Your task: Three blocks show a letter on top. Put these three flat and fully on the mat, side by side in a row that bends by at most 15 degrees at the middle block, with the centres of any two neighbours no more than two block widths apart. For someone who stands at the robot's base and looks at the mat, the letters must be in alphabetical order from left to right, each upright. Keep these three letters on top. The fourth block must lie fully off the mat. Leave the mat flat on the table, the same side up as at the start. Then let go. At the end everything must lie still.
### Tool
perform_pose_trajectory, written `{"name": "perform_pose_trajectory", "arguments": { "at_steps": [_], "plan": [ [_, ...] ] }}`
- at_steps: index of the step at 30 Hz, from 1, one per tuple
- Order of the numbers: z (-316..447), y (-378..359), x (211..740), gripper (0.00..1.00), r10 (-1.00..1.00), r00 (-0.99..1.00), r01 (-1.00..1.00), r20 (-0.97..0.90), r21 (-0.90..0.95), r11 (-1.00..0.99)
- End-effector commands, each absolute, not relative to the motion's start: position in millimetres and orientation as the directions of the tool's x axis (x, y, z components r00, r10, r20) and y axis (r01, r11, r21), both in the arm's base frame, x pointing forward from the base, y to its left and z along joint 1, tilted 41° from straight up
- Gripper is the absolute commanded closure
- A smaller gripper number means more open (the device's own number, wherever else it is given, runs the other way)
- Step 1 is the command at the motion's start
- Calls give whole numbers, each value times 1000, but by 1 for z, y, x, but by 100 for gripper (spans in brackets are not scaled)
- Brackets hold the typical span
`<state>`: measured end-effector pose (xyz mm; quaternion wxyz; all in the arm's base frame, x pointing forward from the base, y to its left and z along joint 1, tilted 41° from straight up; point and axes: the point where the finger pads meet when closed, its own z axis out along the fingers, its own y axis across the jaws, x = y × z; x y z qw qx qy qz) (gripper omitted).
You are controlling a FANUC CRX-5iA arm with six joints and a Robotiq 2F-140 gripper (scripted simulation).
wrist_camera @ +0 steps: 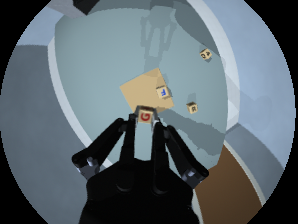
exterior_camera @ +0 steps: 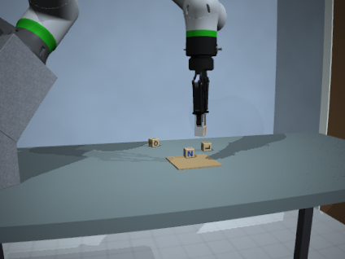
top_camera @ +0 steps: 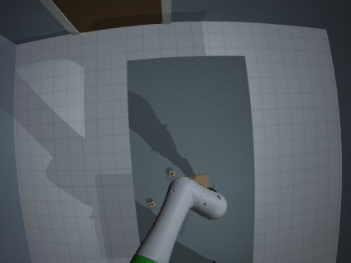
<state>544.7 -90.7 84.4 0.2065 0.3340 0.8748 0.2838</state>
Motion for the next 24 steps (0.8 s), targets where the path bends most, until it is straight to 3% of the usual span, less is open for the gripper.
{"name": "perform_pose_trajectory", "arguments": {
  "at_steps": [1,15,24],
  "plan": [
    [97,-96,536,84,701,-692,467,-171,635,615],
    [97,-96,535,84,688,-702,451,-186,631,631],
    [97,-94,533,84,510,-792,263,-336,565,782]
  ]
}}
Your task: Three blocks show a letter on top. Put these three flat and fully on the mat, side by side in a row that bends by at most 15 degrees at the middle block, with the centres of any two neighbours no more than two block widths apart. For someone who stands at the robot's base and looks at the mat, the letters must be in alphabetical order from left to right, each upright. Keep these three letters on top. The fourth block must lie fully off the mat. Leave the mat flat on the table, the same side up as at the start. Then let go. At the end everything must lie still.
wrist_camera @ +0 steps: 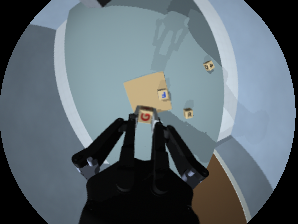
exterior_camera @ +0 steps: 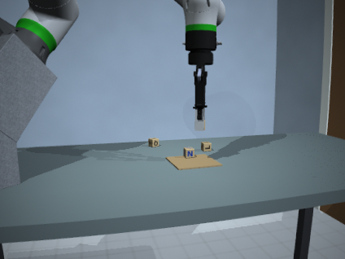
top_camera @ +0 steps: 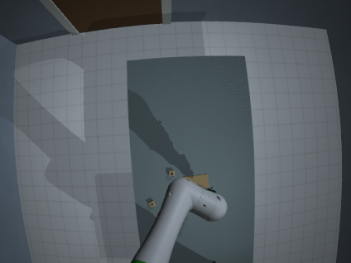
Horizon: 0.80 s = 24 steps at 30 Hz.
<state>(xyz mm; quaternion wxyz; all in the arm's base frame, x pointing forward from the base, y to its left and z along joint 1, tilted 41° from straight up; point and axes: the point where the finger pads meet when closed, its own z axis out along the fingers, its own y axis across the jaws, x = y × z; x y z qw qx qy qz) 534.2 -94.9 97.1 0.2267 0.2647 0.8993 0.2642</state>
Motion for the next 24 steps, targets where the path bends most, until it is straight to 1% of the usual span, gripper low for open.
{"name": "perform_pose_trajectory", "arguments": {
  "at_steps": [1,12,14,15,24],
  "plan": [
    [97,-94,533,84,491,-798,244,-349,557,793],
    [97,-92,531,84,235,-835,-2,-498,429,903],
    [97,-92,531,84,235,-835,-2,-498,429,903],
    [97,-91,530,84,163,-832,-68,-531,389,919],
    [96,-89,529,84,-52,-794,-256,-605,257,932]
  ]
}}
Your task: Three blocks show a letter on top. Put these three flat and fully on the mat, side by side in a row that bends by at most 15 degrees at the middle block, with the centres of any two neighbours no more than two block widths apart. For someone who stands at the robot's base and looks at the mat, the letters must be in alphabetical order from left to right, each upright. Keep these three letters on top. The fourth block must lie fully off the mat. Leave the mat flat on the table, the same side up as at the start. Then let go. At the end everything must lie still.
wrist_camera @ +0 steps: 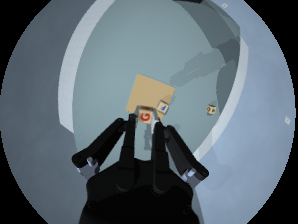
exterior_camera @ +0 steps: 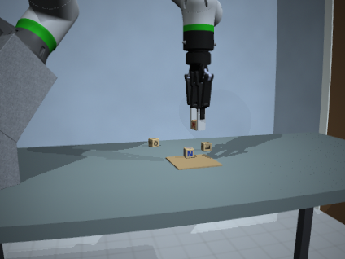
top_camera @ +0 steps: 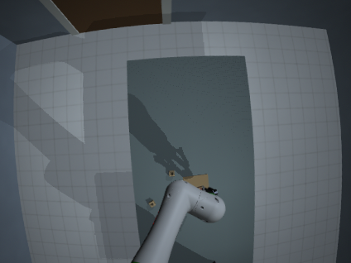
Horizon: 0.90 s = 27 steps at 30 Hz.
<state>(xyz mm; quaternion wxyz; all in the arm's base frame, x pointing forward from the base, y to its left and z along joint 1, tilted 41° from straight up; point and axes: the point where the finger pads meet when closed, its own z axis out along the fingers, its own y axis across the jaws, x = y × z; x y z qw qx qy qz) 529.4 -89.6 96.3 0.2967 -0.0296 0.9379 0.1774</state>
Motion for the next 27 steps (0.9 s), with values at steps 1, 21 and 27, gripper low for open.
{"name": "perform_pose_trajectory", "arguments": {
  "at_steps": [1,21,27],
  "plan": [
    [96,-89,528,84,-77,-787,-278,-612,240,930],
    [95,-85,524,84,-533,-542,-635,-650,-99,766],
    [95,-83,523,84,-640,-442,-708,-628,-194,679]
  ]
}}
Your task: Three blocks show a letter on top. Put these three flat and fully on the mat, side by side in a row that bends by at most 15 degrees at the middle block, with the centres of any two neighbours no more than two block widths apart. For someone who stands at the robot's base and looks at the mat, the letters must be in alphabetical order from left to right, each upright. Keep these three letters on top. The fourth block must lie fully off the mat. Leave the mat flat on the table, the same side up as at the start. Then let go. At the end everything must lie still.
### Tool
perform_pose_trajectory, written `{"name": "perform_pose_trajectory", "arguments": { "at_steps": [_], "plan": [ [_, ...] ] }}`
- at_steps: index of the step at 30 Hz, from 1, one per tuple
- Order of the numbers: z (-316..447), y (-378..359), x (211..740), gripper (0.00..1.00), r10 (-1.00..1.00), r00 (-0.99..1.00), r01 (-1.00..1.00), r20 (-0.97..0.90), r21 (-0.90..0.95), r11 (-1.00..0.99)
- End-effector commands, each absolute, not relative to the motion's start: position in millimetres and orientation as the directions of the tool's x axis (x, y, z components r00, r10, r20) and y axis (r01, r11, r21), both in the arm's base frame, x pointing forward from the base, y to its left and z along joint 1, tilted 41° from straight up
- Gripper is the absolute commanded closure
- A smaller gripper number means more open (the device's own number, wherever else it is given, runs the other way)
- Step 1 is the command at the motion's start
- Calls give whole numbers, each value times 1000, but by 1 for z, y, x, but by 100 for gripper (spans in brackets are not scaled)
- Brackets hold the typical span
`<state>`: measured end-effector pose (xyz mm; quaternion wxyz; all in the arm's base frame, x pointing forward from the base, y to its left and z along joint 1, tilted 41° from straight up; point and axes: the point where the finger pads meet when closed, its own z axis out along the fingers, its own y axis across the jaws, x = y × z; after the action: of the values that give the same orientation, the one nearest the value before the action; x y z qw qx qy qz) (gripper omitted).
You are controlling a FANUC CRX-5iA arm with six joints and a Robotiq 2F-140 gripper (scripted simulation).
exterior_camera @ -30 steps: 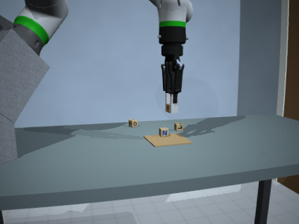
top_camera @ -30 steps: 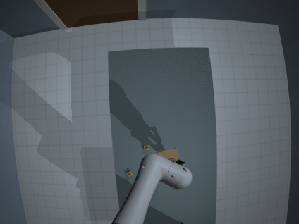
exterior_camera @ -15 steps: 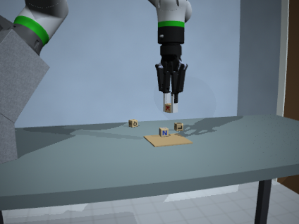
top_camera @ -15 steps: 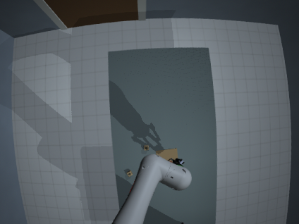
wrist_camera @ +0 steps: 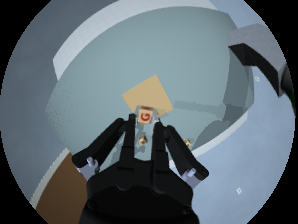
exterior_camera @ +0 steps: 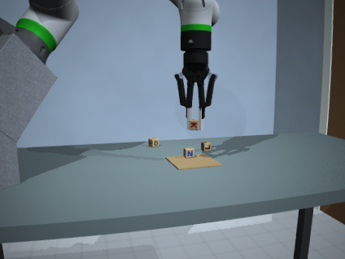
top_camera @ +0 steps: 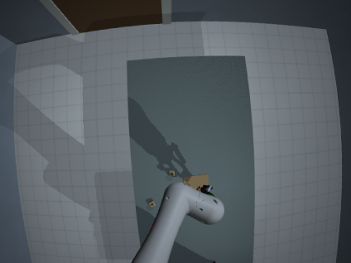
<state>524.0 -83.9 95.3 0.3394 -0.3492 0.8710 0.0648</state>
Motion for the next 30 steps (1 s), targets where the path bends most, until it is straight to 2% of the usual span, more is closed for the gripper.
{"name": "perform_pose_trajectory", "arguments": {
  "at_steps": [1,19,30],
  "plan": [
    [95,-83,523,84,-657,-424,-719,-623,-210,663],
    [94,-80,519,84,-879,-72,-831,-472,-458,314],
    [94,-80,519,84,-886,-53,-833,-461,-469,294]
  ]
}}
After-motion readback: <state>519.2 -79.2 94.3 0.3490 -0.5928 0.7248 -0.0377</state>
